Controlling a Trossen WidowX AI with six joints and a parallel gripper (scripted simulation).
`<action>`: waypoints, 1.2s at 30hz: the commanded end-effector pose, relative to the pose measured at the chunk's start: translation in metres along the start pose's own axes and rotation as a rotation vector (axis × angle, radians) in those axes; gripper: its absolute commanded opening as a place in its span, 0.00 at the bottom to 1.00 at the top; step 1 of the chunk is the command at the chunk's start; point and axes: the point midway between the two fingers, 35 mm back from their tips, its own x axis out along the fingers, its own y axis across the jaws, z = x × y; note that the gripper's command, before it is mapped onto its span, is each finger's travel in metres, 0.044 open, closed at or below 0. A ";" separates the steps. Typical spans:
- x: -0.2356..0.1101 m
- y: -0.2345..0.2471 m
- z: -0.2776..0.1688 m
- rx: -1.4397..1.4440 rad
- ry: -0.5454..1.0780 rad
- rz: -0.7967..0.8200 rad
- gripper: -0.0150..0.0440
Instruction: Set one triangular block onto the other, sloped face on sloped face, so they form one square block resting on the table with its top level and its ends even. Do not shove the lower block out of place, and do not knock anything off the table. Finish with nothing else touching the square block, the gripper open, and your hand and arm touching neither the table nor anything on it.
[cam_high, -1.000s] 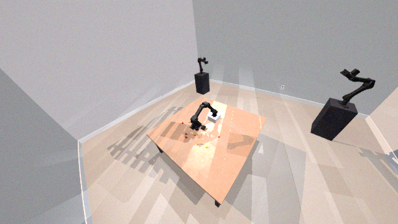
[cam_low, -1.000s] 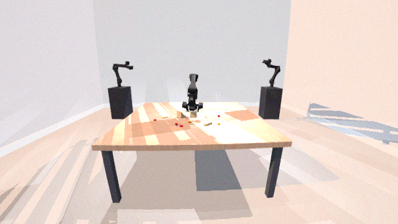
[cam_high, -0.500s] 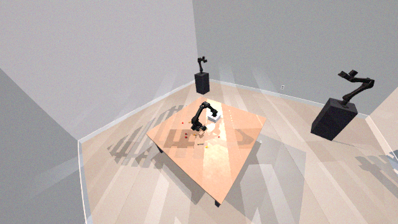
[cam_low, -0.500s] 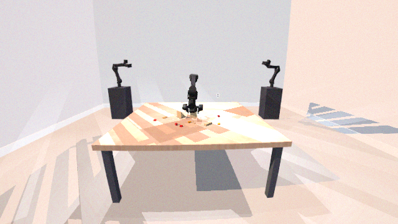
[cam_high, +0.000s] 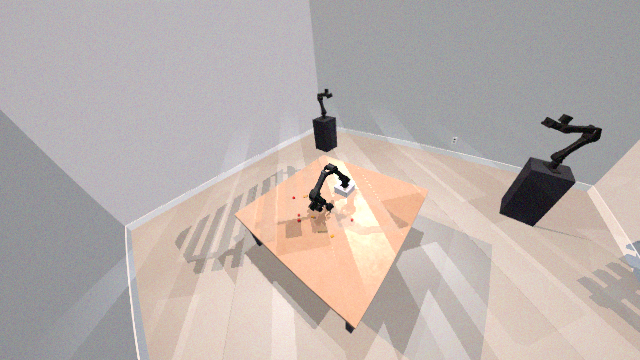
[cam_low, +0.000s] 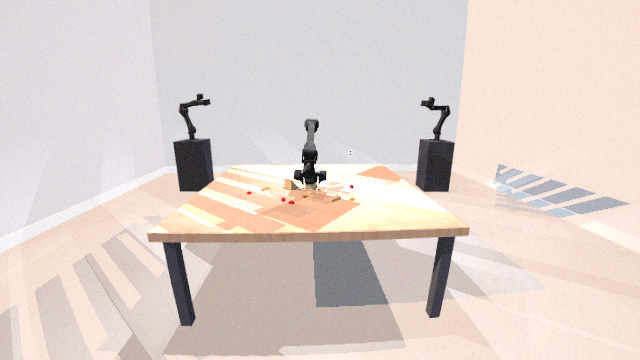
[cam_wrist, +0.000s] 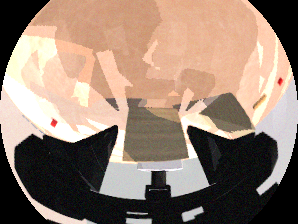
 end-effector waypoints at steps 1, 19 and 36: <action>0.007 0.001 -0.001 0.005 0.008 0.008 1.00; 0.017 0.001 -0.003 0.005 0.016 0.011 0.68; 0.012 0.000 -0.012 0.002 -0.114 0.009 0.25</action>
